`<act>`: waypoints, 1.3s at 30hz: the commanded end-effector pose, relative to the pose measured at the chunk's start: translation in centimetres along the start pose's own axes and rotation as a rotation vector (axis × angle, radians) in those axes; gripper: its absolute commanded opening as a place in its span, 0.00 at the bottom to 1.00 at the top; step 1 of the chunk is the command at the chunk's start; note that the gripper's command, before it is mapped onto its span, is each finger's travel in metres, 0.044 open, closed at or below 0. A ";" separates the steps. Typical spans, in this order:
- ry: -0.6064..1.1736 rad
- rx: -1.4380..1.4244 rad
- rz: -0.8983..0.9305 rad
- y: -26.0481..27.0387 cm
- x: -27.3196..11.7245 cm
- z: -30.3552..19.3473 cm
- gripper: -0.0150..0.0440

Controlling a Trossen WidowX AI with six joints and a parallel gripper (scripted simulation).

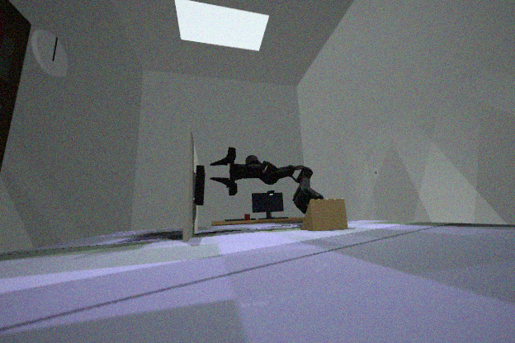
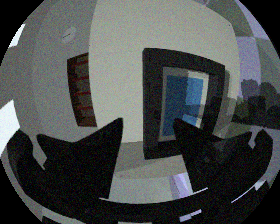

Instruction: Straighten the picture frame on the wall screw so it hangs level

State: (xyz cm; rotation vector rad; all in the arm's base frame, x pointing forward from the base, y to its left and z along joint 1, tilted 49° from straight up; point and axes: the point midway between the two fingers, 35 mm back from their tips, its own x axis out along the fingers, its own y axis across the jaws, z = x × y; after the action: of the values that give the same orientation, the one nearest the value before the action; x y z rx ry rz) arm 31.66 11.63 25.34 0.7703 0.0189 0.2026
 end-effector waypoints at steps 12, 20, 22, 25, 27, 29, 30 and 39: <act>0.000 0.094 0.010 1.3 -6.1 -0.3 0.69; 0.005 0.104 0.001 5.1 -7.8 -0.8 0.69; 0.007 0.107 0.007 4.8 -7.6 -0.8 0.69; 0.005 0.104 0.001 5.1 -7.8 -0.8 0.69; 0.005 0.104 0.001 5.1 -7.8 -0.8 0.69; 0.005 0.104 0.001 5.1 -7.8 -0.8 0.69; 0.005 0.104 0.001 5.1 -7.8 -0.8 0.69; 0.005 0.104 0.001 5.1 -7.8 -0.8 0.69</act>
State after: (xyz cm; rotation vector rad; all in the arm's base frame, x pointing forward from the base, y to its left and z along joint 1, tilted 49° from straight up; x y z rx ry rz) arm 23.06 14.30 27.89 0.8780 0.0358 0.2106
